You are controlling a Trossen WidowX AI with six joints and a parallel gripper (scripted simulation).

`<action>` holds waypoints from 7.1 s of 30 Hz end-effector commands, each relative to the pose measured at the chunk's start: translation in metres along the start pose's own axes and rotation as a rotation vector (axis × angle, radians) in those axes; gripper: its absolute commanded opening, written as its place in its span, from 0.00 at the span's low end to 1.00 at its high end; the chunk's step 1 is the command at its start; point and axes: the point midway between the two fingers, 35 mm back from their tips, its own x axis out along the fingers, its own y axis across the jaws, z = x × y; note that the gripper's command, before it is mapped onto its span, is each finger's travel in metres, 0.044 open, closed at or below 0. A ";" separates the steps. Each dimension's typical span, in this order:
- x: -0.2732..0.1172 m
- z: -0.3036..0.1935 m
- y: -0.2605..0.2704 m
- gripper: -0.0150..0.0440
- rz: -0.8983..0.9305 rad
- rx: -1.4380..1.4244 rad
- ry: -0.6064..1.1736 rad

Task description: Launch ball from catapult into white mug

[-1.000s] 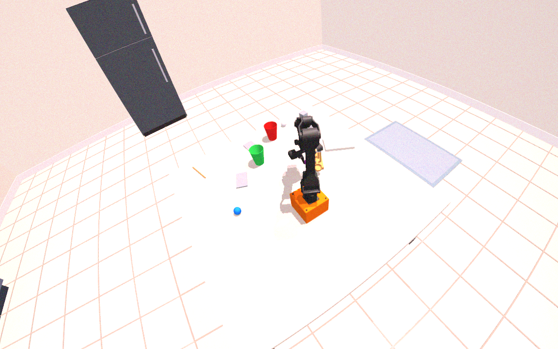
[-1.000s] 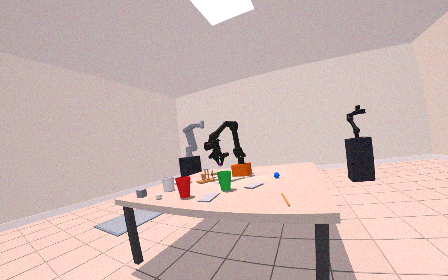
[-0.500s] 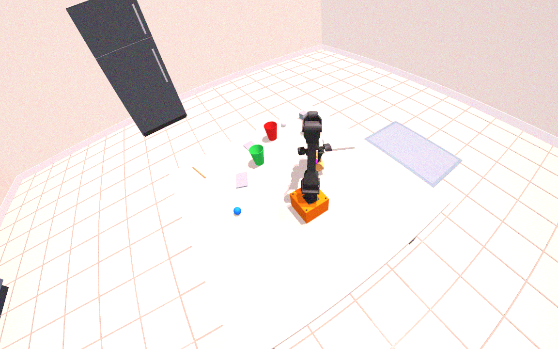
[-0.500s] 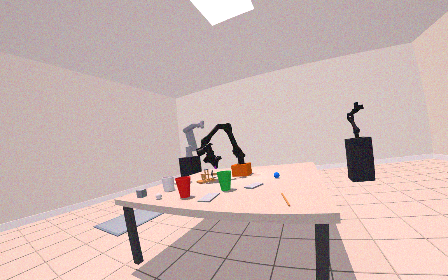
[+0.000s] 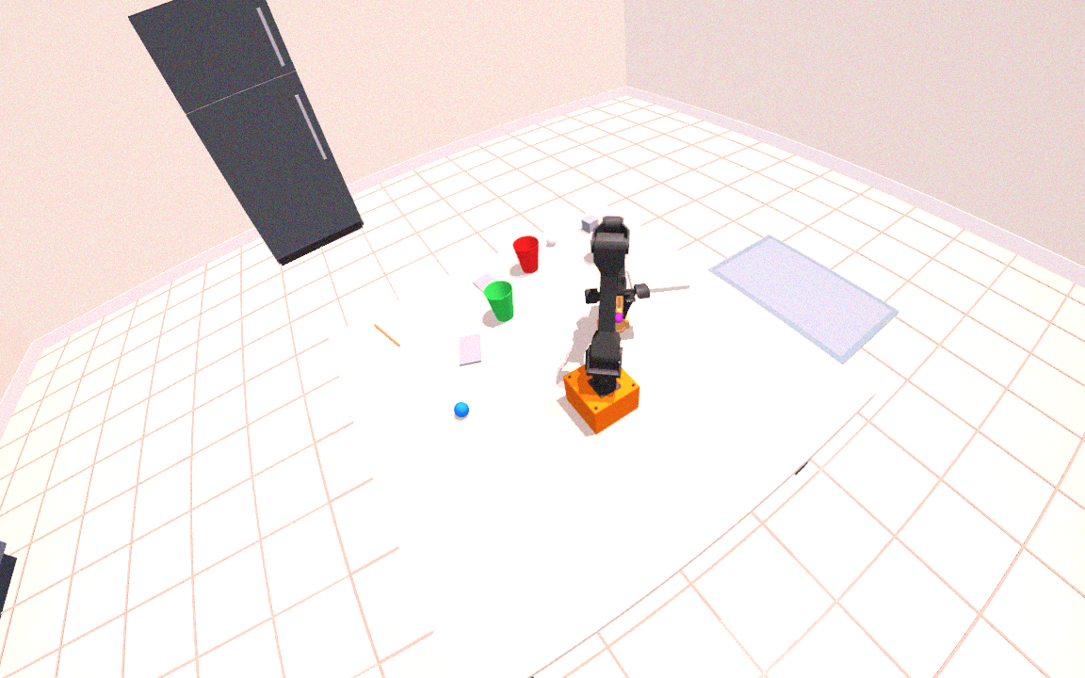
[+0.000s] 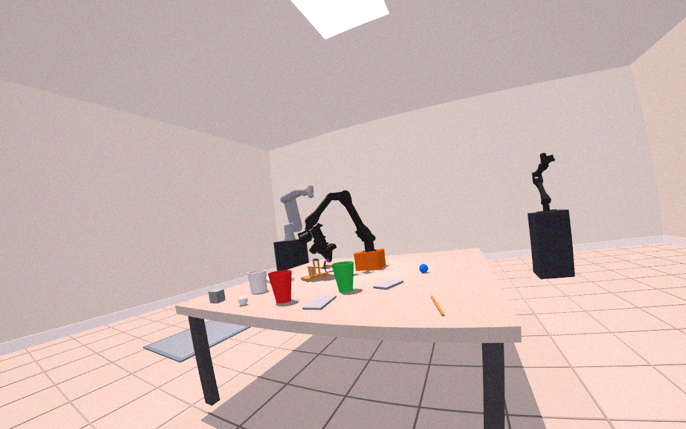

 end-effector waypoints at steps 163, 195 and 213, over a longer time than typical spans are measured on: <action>-0.078 0.061 0.082 0.25 -0.680 -0.923 -0.104; -0.023 -0.014 0.068 0.25 -0.832 -1.340 0.340; 0.004 -0.002 0.070 0.25 -0.832 -1.340 0.340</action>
